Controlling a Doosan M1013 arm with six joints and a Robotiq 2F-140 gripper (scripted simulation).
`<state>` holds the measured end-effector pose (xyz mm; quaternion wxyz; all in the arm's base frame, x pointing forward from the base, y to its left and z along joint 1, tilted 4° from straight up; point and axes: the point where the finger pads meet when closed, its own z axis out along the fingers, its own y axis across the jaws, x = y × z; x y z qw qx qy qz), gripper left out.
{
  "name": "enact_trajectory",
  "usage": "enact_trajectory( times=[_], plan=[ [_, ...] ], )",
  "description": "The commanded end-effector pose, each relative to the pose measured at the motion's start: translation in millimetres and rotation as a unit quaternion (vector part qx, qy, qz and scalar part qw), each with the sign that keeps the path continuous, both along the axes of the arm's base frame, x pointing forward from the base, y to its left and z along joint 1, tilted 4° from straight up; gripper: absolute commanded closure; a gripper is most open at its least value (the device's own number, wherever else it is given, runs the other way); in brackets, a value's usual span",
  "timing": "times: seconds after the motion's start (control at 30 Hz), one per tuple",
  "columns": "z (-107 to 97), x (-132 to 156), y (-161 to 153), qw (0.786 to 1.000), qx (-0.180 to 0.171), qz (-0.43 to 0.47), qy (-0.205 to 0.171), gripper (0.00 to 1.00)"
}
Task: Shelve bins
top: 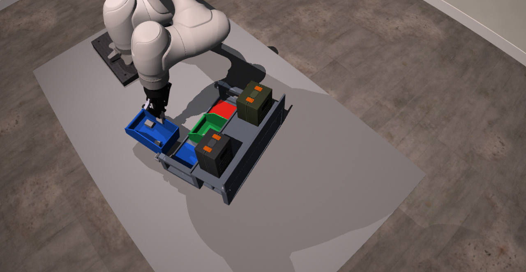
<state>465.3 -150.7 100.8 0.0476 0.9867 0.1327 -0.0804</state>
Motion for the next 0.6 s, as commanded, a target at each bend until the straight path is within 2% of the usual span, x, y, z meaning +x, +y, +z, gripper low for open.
enact_trajectory(
  times=[0.0, 0.57],
  plan=[
    [0.1, 0.3, 0.1, 1.000, 0.000, 0.000, 0.000, 0.90],
    [0.1, 5.4, 1.5, 1.000, 0.000, 0.000, 0.000, 0.90]
  ],
)
